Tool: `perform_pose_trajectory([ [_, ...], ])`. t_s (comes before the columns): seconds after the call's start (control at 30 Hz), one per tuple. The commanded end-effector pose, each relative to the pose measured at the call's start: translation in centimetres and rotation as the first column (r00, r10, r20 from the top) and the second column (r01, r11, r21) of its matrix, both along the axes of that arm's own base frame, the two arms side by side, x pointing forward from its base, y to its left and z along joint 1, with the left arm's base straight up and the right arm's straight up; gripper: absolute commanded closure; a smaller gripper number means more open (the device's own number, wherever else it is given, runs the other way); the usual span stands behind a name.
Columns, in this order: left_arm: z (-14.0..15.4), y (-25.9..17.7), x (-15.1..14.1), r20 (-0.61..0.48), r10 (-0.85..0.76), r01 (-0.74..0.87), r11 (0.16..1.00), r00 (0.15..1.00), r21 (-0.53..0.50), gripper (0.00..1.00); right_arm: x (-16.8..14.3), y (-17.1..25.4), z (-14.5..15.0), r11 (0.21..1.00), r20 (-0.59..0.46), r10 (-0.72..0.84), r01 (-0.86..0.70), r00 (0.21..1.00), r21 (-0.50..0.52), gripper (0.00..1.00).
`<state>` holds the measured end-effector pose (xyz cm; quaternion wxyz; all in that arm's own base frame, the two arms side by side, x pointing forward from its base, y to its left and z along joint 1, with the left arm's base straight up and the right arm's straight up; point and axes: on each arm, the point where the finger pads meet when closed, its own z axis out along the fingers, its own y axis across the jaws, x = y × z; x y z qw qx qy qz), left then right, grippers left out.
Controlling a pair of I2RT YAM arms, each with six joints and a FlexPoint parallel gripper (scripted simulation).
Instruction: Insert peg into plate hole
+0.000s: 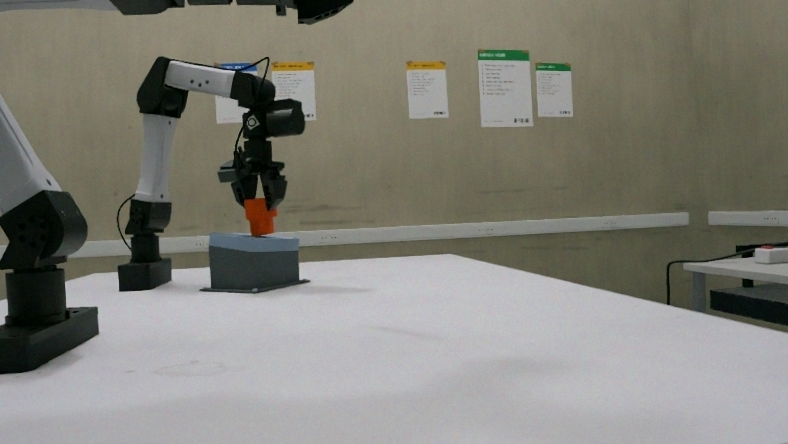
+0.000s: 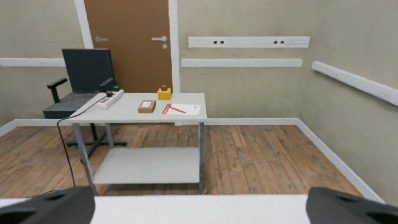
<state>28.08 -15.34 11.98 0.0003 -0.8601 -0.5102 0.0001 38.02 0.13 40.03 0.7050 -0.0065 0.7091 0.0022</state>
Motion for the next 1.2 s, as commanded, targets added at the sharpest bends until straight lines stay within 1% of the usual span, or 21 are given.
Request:
perform_pose_trajectory([
  [0.0,0.3,-0.1,0.2,0.012,0.0,0.0,1.0,1.0,-0.008,0.97,-0.2,0.0,0.6,1.0,0.016,0.002,-0.002,1.0,-0.001,0.0],
  [0.53,0.3,-0.1,0.2,0.012,0.0,0.0,1.0,1.0,-0.008,0.97,-0.2,0.0,0.6,1.0,0.016,0.002,-0.002,1.0,-0.001,0.0],
  [0.57,0.7,-0.2,0.3,0.025,0.0,0.0,1.0,1.0,-0.014,0.86,-0.2,0.0,0.6,1.0,0.016,0.002,-0.002,1.0,-0.001,0.0],
  [0.6,0.7,-0.2,0.3,0.025,0.0,0.0,1.0,1.0,-0.014,0.97,-0.2,0.0,0.6,1.0,0.017,0.002,-0.002,1.0,-0.001,0.0],
  [0.63,1.2,-0.3,0.5,0.042,0.001,0.0,1.0,0.999,-0.023,1.0,-0.2,0.0,0.7,1.0,0.017,0.002,-0.002,1.0,-0.001,0.0],
  [0.7,1.7,-0.4,0.6,0.057,0.001,0.001,0.999,0.998,-0.032,1.0,-0.2,0.0,0.7,1.0,0.019,0.002,-0.002,1.0,-0.001,0.0],
  [0.8,2.1,-0.2,0.3,0.047,0.001,0.0,1.0,0.999,-0.026,0.67,-0.2,0.0,0.8,1.0,0.02,0.002,-0.002,1.0,-0.001,0.0],
  [0.93,3.7,-0.2,0.3,0.039,0.001,0.0,1.0,0.999,-0.022,0.66,-0.2,0.0,0.9,1.0,0.022,0.002,-0.002,1.0,-0.001,0.0],
  [1.1,4.1,-0.1,0.2,0.028,0.0,0.0,1.0,1.0,-0.016,0.66,-0.2,0.0,0.9,1.0,0.024,0.002,-0.002,1.0,-0.002,0.0],
  [1.17,4.3,0.1,-0.2,0.015,0.0,0.0,1.0,1.0,-0.009,0.66,-0.3,0.2,0.5,1.0,0.004,0.005,-0.005,1.0,-0.001,0.0],
])
